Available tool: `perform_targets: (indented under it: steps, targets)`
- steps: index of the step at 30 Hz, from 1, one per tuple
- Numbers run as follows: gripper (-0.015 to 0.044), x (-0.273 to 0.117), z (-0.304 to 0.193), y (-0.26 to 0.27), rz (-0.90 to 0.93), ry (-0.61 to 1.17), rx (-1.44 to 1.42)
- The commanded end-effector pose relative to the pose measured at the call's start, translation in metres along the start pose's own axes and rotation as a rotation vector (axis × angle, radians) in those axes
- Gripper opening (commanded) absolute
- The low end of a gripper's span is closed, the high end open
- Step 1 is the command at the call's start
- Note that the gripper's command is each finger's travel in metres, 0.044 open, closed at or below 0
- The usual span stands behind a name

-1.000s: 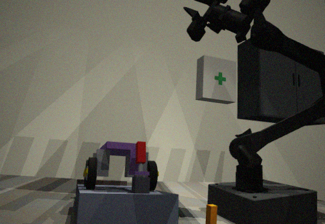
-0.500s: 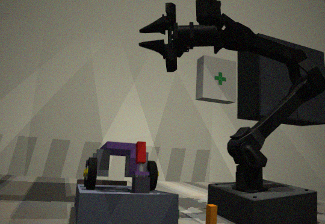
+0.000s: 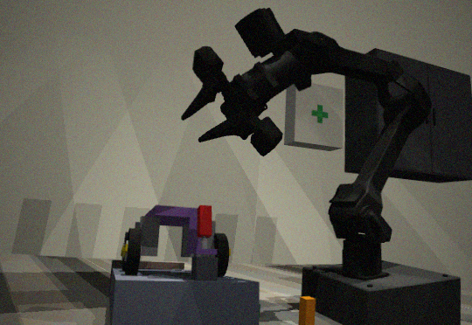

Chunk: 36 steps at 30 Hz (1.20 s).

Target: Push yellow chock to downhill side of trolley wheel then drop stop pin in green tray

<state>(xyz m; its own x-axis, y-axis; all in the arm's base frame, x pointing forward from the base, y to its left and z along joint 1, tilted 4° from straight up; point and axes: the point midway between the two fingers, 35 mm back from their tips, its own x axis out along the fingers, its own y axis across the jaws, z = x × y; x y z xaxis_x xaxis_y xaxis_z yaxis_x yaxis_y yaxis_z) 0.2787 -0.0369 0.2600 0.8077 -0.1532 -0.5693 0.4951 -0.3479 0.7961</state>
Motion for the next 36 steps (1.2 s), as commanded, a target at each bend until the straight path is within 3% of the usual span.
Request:
perform_targets:
  steps: [1,9,18,36]
  targets:
    - [0.0190,0.016,-0.016,-0.039,-0.168,0.026,-0.031]
    - [0.0190,0.022,-0.044,-0.120,-0.511,0.044,-0.143]
    - [0.0190,0.000,-0.053,-0.200,-0.855,-0.014,-0.316]
    - [0.0190,0.019,-0.049,-0.227,-0.879,-0.022,-0.331]
